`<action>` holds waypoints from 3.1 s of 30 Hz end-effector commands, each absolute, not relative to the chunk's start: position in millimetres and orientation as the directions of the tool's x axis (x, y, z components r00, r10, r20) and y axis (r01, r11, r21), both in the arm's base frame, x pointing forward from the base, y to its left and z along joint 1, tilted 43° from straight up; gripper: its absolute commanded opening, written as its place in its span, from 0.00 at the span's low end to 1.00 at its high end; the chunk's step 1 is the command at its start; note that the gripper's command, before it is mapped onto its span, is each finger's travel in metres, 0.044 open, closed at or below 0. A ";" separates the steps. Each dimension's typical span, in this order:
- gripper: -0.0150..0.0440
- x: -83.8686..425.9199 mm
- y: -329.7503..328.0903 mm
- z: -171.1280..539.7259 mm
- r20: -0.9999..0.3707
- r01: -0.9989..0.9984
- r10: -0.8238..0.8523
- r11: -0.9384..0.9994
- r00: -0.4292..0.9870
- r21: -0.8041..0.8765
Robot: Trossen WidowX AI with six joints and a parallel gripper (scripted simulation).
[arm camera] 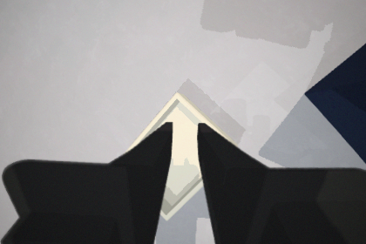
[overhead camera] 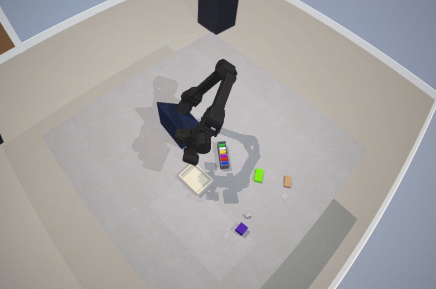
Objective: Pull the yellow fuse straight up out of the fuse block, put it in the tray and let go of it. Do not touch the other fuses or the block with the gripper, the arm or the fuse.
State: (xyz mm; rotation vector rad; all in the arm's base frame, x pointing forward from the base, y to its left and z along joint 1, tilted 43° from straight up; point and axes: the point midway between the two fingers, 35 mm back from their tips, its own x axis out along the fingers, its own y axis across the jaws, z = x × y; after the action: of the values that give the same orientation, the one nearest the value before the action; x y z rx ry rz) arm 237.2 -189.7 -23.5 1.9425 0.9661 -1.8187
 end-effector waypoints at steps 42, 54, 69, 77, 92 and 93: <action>0.38 295.6 3.9 28.0 -0.736 0.813 0.672 -0.472 0.081 -0.341; 0.38 296.2 9.4 23.3 -0.736 0.813 0.672 -0.472 0.081 -0.341; 0.38 296.9 15.8 16.4 -0.735 0.813 0.673 -0.472 0.081 -0.341; 0.38 297.0 16.2 16.0 -0.735 0.813 0.673 -0.472 0.082 -0.341; 0.25 297.0 15.1 17.1 -0.739 0.816 0.669 -0.471 0.082 -0.336; 0.25 297.0 14.8 17.4 -0.739 0.815 0.669 -0.471 0.082 -0.336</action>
State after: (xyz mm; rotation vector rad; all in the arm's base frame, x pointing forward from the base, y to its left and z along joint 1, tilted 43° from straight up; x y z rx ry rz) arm 297.0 15.2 16.9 2.1852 1.5162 -1.3403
